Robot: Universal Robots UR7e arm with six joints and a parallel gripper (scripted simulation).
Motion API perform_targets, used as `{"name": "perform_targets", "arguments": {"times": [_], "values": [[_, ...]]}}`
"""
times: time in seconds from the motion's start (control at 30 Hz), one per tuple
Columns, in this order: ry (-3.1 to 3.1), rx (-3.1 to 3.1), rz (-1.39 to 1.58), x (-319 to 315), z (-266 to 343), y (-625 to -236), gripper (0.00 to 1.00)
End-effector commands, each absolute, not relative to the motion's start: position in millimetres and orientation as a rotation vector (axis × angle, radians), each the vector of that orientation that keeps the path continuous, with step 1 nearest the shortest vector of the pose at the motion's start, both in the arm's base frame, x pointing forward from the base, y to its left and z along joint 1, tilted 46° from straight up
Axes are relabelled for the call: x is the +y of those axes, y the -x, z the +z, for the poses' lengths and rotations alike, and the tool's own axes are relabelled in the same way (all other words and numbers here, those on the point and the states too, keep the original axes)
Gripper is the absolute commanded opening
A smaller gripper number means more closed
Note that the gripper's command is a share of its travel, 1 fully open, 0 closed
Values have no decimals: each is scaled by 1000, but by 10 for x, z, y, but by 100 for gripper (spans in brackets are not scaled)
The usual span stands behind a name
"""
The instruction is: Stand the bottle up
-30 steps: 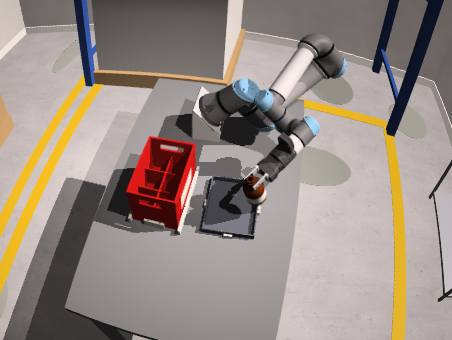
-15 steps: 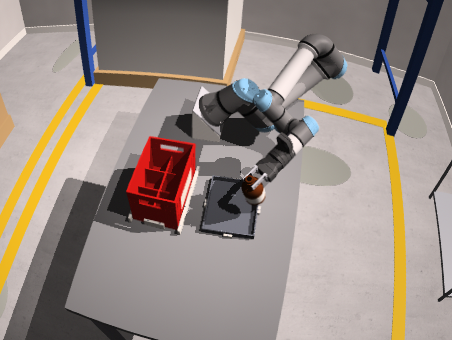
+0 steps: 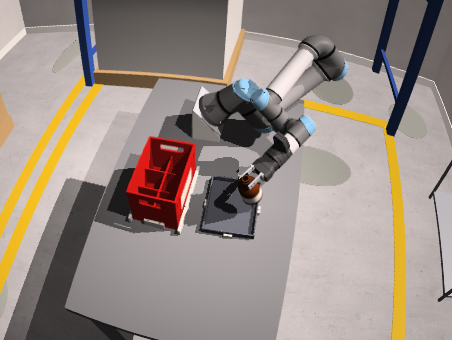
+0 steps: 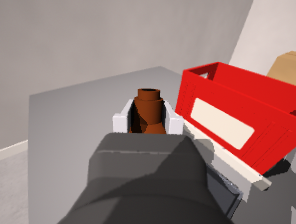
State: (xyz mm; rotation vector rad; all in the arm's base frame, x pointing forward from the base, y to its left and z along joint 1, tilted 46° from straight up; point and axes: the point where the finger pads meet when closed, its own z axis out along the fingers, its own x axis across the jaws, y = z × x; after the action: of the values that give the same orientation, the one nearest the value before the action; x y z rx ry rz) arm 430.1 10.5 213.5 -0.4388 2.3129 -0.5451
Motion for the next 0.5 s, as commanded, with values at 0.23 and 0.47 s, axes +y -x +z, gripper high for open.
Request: {"name": "perform_targets", "arguments": {"times": [0.23, 0.47], "values": [[440, 2316, -545, 1, 2014, -4290, 0], [440, 2316, -544, -50, 1961, -4284, 0]]}}
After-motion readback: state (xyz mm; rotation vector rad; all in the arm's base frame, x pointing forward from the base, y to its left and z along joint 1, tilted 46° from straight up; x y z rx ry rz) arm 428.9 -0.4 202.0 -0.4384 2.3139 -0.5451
